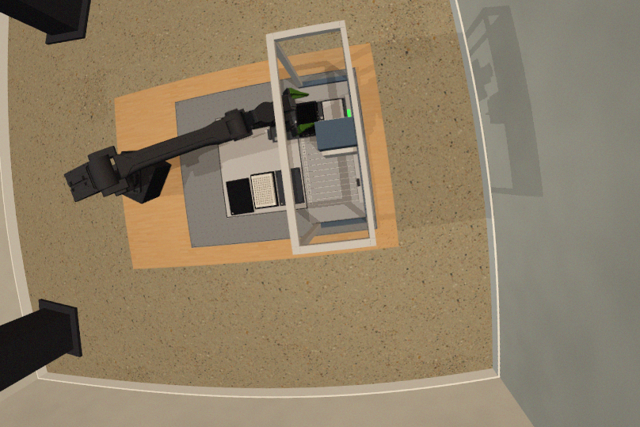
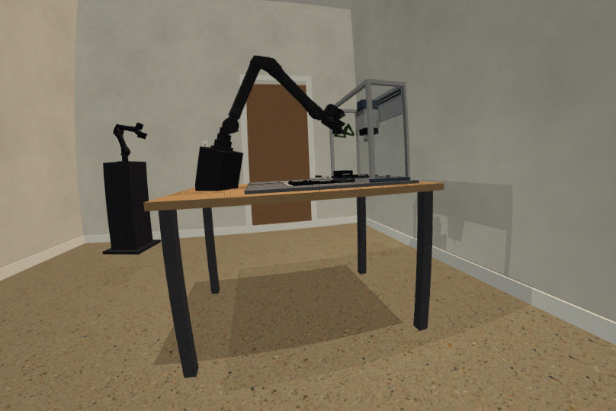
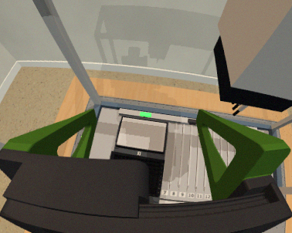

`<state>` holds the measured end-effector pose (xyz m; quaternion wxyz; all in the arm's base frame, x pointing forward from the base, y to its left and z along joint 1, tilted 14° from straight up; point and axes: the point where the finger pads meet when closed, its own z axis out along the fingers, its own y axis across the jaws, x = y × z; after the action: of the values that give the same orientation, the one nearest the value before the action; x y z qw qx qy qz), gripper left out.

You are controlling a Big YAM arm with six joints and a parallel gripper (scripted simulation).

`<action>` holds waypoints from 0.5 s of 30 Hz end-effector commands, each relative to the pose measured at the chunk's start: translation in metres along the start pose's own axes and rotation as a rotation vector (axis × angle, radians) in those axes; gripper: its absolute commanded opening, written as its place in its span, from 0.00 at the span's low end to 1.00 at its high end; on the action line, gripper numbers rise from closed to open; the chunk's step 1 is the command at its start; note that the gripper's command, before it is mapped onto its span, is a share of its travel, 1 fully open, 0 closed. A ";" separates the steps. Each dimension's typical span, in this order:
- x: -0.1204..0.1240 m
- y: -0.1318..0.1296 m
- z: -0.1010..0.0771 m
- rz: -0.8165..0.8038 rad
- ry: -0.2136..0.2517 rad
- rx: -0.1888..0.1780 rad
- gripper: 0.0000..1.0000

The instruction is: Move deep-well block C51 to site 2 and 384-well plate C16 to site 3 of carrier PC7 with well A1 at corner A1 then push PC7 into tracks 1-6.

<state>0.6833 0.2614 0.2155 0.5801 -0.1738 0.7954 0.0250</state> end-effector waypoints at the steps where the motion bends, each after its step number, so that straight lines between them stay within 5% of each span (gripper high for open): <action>1: -0.036 -0.001 -0.002 0.003 -0.061 0.002 1.00; 9: -0.036 -0.001 -0.002 0.003 -0.061 0.002 1.00; 15: -0.025 0.012 -0.031 0.002 -0.072 -0.007 1.00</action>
<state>0.6731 0.2613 0.2131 0.5817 -0.1742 0.7941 0.0244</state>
